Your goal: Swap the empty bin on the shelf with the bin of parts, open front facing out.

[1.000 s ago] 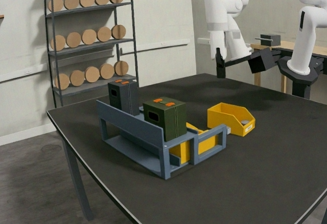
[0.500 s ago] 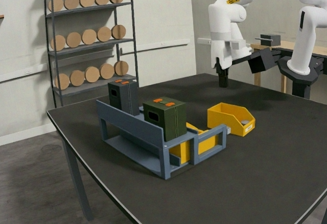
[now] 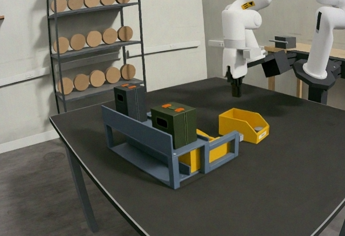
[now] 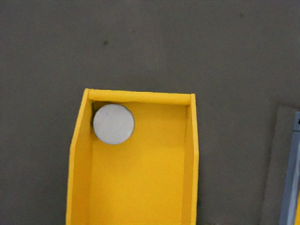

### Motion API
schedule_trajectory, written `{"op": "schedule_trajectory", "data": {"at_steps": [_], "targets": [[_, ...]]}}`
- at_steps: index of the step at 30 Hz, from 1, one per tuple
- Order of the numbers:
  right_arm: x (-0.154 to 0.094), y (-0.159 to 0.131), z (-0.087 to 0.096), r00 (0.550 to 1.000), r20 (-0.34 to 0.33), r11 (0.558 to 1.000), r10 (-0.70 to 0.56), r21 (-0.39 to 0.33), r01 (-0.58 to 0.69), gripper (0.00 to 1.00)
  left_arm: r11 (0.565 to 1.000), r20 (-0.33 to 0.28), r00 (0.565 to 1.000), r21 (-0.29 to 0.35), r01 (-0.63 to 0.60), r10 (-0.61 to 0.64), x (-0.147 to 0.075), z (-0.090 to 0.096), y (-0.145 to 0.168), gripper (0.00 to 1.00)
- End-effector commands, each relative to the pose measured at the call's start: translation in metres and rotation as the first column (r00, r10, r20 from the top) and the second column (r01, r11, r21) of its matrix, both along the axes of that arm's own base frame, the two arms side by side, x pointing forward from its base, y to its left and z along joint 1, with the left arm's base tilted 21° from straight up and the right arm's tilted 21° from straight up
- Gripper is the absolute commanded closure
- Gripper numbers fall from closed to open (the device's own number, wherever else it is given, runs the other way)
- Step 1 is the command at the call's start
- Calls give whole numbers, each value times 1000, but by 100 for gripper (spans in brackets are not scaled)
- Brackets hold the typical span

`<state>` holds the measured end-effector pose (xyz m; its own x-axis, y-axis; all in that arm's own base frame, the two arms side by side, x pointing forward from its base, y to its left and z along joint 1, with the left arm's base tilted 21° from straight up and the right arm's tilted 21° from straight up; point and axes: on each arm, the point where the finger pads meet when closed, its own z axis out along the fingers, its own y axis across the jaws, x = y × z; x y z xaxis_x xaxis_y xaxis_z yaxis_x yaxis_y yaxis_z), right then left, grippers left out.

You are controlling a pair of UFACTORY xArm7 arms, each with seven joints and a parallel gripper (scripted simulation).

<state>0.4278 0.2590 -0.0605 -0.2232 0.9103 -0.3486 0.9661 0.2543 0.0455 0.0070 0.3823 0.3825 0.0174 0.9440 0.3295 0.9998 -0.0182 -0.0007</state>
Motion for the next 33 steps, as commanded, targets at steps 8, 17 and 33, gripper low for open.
{"op": "schedule_trajectory", "data": {"at_steps": [8, 17, 33], "targets": [[1, 0, -2, 999, 17, 999, -31, 6, 31, 100, 1000, 1, 1000, 4, 0, 0, 0, 2, 0, 0], [1, 0, -2, 999, 17, 999, -32, 6, 32, 100, 1000, 1, 1000, 4, 0, 0, 0, 2, 0, 0], [1, 0, -2, 999, 17, 999, -32, 6, 32, 100, 1000, 1, 1000, 4, 0, 0, 0, 2, 0, 0]]}}
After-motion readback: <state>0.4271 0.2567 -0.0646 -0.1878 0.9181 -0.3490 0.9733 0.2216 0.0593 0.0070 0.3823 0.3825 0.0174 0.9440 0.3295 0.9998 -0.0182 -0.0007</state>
